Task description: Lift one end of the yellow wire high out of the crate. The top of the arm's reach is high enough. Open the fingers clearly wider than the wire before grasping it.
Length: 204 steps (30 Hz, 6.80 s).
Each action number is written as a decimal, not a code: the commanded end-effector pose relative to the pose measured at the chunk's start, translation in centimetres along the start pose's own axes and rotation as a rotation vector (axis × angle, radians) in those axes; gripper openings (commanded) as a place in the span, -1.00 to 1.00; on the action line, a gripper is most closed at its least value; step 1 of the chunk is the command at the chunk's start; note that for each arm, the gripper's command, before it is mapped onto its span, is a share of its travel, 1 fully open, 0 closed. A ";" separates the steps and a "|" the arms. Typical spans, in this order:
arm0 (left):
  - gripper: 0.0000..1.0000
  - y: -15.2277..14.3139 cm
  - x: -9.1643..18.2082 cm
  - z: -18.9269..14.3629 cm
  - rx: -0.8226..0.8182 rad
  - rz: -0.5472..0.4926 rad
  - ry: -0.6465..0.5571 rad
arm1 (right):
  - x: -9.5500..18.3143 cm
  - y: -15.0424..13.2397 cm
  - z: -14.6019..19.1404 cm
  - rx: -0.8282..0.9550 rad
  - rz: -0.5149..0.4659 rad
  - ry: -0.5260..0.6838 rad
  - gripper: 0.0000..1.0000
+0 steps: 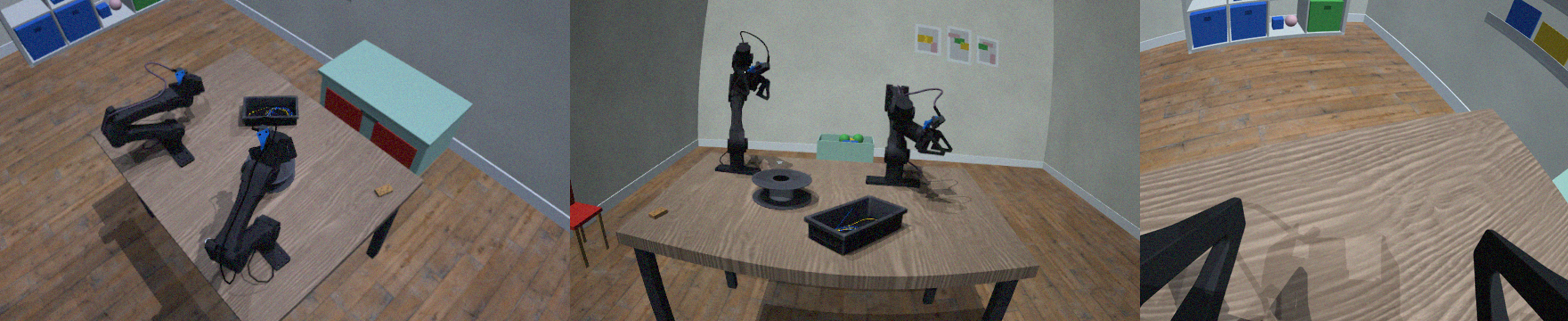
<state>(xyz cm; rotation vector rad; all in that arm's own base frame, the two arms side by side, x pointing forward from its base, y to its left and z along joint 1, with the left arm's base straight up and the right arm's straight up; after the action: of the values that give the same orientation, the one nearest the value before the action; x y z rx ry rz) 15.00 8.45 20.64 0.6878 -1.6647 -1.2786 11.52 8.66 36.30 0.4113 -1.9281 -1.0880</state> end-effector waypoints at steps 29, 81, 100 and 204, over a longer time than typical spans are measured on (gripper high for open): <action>1.00 0.9 0.1 -1.1 -0.006 0.013 -0.057 | -0.6 0.5 -0.9 -0.019 -0.016 -0.034 1.00; 1.00 17.8 6.4 -18.4 -0.248 -0.264 -1.075 | -8.9 7.1 -13.0 -0.424 -0.474 -0.511 1.00; 1.00 17.8 6.4 -18.4 -0.249 -0.265 -1.076 | -8.5 6.5 -13.8 -0.434 -0.468 -0.545 1.00; 1.00 17.7 6.7 -18.6 -0.250 -0.264 -1.086 | 32.4 -19.6 -13.8 -0.802 0.055 -2.342 1.00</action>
<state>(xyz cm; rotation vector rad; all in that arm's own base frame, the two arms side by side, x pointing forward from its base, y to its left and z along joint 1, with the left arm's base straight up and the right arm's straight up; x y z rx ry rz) 30.34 0.19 39.12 -0.0414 -2.1866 -2.2031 1.71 -30.09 40.09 -2.3350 -2.3748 -2.4739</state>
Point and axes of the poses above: on each arm, the point where the finger pads meet when closed, its own x axis back along the fingers, its own z axis across the jaws, y = z × x, the point moved 8 cm from there along x, back along the fingers, and after that the axes turned 1 degree about -x, right-handed, at the moved point
